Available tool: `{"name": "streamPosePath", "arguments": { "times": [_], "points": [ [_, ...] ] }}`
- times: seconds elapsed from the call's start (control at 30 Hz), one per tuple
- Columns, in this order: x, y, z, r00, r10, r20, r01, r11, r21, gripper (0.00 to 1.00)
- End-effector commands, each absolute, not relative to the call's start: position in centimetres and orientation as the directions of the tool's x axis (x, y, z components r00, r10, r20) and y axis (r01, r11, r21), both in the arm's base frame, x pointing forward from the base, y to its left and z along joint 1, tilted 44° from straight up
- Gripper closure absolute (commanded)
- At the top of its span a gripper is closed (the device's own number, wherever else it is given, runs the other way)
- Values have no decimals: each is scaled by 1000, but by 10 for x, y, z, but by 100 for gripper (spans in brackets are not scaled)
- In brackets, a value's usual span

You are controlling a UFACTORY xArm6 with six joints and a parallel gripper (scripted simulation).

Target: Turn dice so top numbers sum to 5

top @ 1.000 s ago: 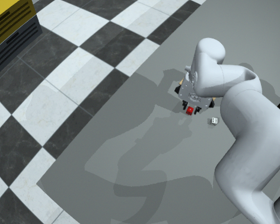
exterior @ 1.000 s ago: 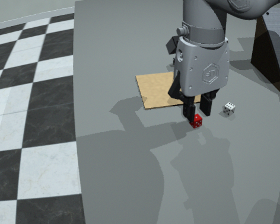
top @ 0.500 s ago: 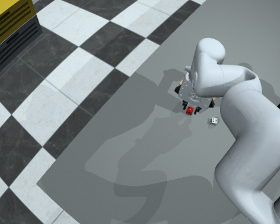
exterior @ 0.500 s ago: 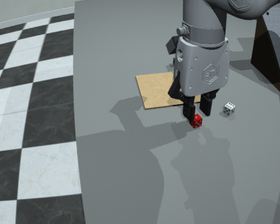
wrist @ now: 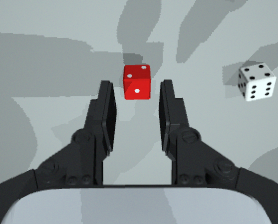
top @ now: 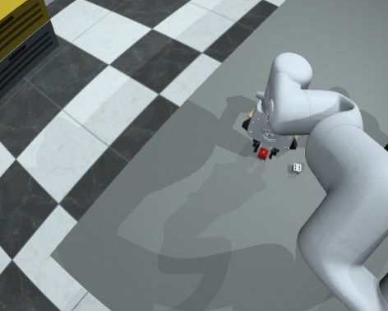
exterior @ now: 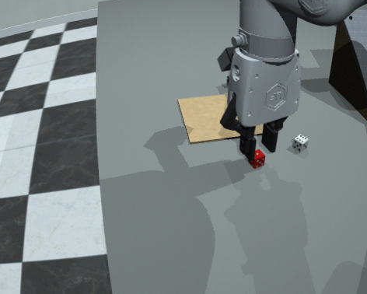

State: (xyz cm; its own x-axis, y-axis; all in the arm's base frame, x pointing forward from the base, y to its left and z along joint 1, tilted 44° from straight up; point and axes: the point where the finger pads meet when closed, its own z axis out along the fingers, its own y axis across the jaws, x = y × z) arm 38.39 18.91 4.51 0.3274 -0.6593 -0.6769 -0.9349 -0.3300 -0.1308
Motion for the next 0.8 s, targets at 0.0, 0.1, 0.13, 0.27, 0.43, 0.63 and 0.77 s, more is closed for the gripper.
{"name": "streamPosePath", "arguments": {
  "times": [0.0, 0.1, 0.13, 0.27, 0.43, 0.63, 0.77],
  "points": [
    [385, 189, 46, 328, -660, -676, -935, -329, -133, 64],
    [385, 189, 45, 328, -660, -676, -935, -329, -133, 64],
    [385, 189, 45, 328, -660, -676, -935, -329, -133, 64],
    [385, 191, 44, 328, -660, -676, -935, -329, -133, 64],
    [384, 195, 39, 328, -660, -676, -935, -329, -133, 64],
    [383, 201, 33, 328, -660, -676, -935, -329, -133, 64],
    [382, 202, 31, 328, -660, -676, -935, -329, -133, 64]
  ]
}}
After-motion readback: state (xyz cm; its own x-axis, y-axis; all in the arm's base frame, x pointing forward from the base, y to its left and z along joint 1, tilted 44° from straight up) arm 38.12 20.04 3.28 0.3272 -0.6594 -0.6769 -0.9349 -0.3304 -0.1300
